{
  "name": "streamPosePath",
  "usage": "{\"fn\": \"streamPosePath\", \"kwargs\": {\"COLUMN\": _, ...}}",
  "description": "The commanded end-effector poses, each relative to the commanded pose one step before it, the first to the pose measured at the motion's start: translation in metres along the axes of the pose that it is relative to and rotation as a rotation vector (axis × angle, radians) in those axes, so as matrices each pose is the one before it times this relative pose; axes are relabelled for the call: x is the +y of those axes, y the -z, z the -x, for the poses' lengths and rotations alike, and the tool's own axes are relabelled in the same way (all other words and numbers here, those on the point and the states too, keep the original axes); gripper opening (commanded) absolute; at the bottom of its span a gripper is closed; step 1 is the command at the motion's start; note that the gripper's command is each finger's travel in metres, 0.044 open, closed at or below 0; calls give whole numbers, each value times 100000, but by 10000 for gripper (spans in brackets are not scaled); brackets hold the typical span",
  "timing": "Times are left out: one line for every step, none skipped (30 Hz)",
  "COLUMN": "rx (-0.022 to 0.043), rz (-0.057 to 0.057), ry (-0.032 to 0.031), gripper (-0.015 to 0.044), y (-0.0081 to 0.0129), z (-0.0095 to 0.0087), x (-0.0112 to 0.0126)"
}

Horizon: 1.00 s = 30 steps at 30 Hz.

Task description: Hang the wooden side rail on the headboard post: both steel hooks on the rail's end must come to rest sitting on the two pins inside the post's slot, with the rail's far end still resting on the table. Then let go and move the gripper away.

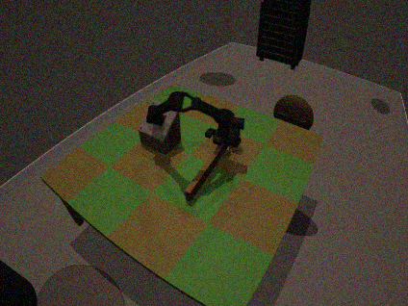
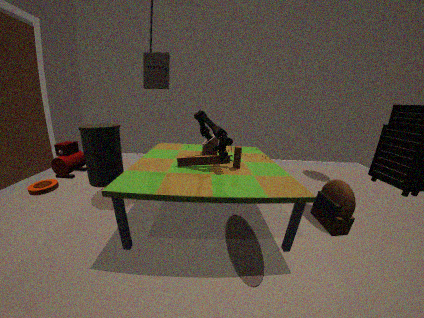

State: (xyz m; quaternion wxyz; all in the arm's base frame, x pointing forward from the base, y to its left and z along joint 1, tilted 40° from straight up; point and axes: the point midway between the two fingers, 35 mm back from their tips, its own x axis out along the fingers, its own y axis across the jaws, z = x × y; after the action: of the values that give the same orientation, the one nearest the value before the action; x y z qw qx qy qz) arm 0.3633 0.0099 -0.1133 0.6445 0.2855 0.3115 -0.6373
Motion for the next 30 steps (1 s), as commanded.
{"fn": "streamPosePath", "kwargs": {"rx": 211, "rz": 61, "ry": -1398, "gripper": 0, "y": 243, "z": 445, "x": 417}}
{"fn": "streamPosePath", "kwargs": {"rx": 0, "rz": -1, "ry": -1, "gripper": 0, "y": 10, "z": -11, "x": 12}}
{"fn": "streamPosePath", "kwargs": {"rx": 0, "rz": -1, "ry": -1, "gripper": 0, "y": 10, "z": -11, "x": 12}}
{"fn": "streamPosePath", "kwargs": {"rx": 0, "rz": -1, "ry": -1, "gripper": 0, "y": 10, "z": -11, "x": 12}}
{"fn": "streamPosePath", "kwargs": {"rx": 0, "rz": -1, "ry": -1, "gripper": 0, "y": 10, "z": -11, "x": 12}}
{"fn": "streamPosePath", "kwargs": {"rx": 0, "rz": -1, "ry": -1, "gripper": 0, "y": 10, "z": -11, "x": 12}}
{"fn": "streamPosePath", "kwargs": {"rx": 0, "rz": -1, "ry": -1, "gripper": 0, "y": 10, "z": -11, "x": 12}}
{"fn": "streamPosePath", "kwargs": {"rx": 0, "rz": -1, "ry": -1, "gripper": 0, "y": 10, "z": -11, "x": 12}}
{"fn": "streamPosePath", "kwargs": {"rx": 0, "rz": -1, "ry": -1, "gripper": 0, "y": 10, "z": -11, "x": 12}}
{"fn": "streamPosePath", "kwargs": {"rx": 0, "rz": -1, "ry": -1, "gripper": 0, "y": 10, "z": -11, "x": 12}}
{"fn": "streamPosePath", "kwargs": {"rx": 0, "rz": -1, "ry": -1, "gripper": 0, "y": 10, "z": -11, "x": 12}}
{"fn": "streamPosePath", "kwargs": {"rx": 0, "rz": -1, "ry": -1, "gripper": 0, "y": 10, "z": -11, "x": 12}}
{"fn": "streamPosePath", "kwargs": {"rx": 0, "rz": -1, "ry": -1, "gripper": 0, "y": 10, "z": -11, "x": 12}}
{"fn": "streamPosePath", "kwargs": {"rx": 0, "rz": -1, "ry": -1, "gripper": 0, "y": 10, "z": -11, "x": 12}}
{"fn": "streamPosePath", "kwargs": {"rx": 0, "rz": -1, "ry": -1, "gripper": 0, "y": 10, "z": -11, "x": 12}}
{"fn": "streamPosePath", "kwargs": {"rx": 0, "rz": -1, "ry": -1, "gripper": 0, "y": 10, "z": -11, "x": 12}}
{"fn": "streamPosePath", "kwargs": {"rx": 0, "rz": -1, "ry": -1, "gripper": 0, "y": 10, "z": -11, "x": 12}}
{"fn": "streamPosePath", "kwargs": {"rx": 0, "rz": -1, "ry": -1, "gripper": 0, "y": 10, "z": -11, "x": 12}}
{"fn": "streamPosePath", "kwargs": {"rx": 0, "rz": -1, "ry": -1, "gripper": 0, "y": 10, "z": -11, "x": 12}}
{"fn": "streamPosePath", "kwargs": {"rx": 0, "rz": -1, "ry": -1, "gripper": 0, "y": 10, "z": -11, "x": 12}}
{"fn": "streamPosePath", "kwargs": {"rx": 0, "rz": -1, "ry": -1, "gripper": 0, "y": 10, "z": -11, "x": 12}}
{"fn": "streamPosePath", "kwargs": {"rx": 0, "rz": -1, "ry": -1, "gripper": 0, "y": 10, "z": -11, "x": 12}}
{"fn": "streamPosePath", "kwargs": {"rx": 0, "rz": -1, "ry": -1, "gripper": 0, "y": 10, "z": -11, "x": 12}}
{"fn": "streamPosePath", "kwargs": {"rx": 0, "rz": -1, "ry": -1, "gripper": 0, "y": 10, "z": -11, "x": 12}}
{"fn": "streamPosePath", "kwargs": {"rx": 0, "rz": -1, "ry": -1, "gripper": 0, "y": 10, "z": -11, "x": 12}}
{"fn": "streamPosePath", "kwargs": {"rx": 0, "rz": -1, "ry": -1, "gripper": 0, "y": 10, "z": -11, "x": 12}}
{"fn": "streamPosePath", "kwargs": {"rx": 0, "rz": -1, "ry": -1, "gripper": 0, "y": 10, "z": -11, "x": 12}}
{"fn": "streamPosePath", "kwargs": {"rx": 0, "rz": -1, "ry": -1, "gripper": 0, "y": 10, "z": -4, "x": 12}}
{"fn": "streamPosePath", "kwargs": {"rx": 1, "rz": 0, "ry": -1, "gripper": 0, "y": 7, "z": 3, "x": 8}}
{"fn": "streamPosePath", "kwargs": {"rx": 1, "rz": 0, "ry": -1, "gripper": 0, "y": 6, "z": 7, "x": 7}}
